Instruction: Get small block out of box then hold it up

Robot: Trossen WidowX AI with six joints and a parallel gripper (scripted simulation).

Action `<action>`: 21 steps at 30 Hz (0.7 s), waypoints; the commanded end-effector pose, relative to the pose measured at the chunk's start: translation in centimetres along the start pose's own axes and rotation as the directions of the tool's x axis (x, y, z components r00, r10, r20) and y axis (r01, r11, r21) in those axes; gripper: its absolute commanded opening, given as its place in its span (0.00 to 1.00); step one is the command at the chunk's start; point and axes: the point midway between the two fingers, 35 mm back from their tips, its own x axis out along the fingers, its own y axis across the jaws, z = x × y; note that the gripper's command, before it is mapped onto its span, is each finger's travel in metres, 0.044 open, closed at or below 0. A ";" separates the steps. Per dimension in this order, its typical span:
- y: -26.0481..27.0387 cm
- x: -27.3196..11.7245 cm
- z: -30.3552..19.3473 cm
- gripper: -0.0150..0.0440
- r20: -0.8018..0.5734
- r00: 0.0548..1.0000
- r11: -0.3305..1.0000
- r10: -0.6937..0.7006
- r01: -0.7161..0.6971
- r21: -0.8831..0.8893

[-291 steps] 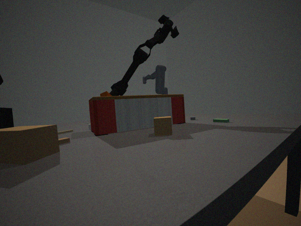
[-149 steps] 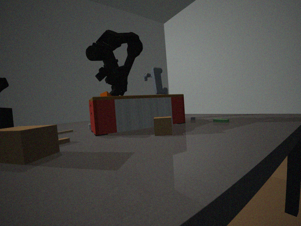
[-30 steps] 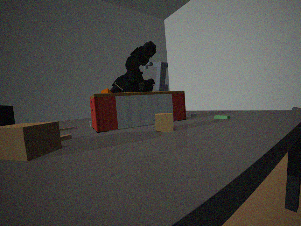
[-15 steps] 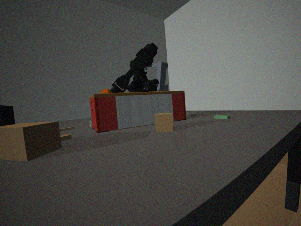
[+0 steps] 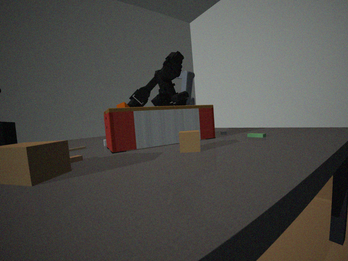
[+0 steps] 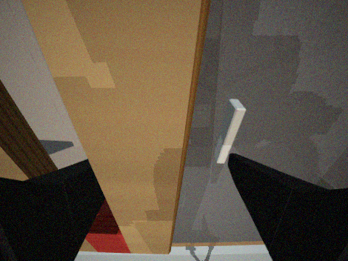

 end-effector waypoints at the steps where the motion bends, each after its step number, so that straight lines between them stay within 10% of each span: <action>1: -0.1 0.3 -0.8 0.93 -0.003 1.000 1.000 -0.002 0.002 0.001; 21: 0.0 -5.6 -2.6 0.93 0.002 1.000 1.000 -0.001 0.001 -0.001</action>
